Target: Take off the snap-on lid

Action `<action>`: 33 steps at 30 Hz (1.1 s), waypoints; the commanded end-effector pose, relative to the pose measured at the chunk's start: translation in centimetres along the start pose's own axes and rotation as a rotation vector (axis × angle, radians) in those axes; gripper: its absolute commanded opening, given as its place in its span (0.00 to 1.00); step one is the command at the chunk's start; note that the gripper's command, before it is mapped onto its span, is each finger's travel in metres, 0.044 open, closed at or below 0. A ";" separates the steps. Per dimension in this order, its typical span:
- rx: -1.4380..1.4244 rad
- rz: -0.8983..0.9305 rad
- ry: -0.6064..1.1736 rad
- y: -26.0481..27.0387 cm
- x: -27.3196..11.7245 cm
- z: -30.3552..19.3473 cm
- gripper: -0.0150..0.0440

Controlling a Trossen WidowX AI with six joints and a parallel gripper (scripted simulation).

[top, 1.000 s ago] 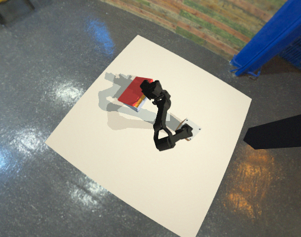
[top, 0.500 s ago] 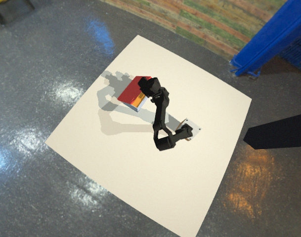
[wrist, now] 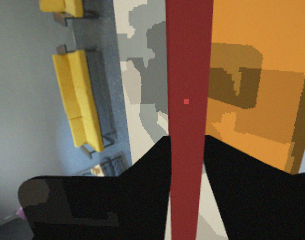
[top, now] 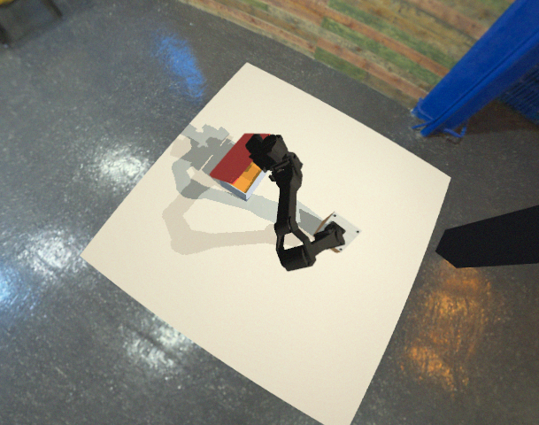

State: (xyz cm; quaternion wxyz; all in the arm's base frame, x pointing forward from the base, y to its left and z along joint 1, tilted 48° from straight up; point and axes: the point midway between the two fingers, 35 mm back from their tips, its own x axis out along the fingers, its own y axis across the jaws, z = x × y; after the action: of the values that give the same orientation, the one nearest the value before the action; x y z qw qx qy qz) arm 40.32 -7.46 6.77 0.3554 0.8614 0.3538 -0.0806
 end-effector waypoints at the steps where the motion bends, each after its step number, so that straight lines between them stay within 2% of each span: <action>1: -0.012 0.013 -0.002 0.9 -0.6 0.1 0.25; 33: -0.013 0.012 -0.004 3.6 -2.9 0.0 0.25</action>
State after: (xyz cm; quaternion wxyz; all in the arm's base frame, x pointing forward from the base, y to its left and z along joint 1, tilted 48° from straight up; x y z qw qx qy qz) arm 40.50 -10.54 9.61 0.3574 0.8613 0.3521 -0.0804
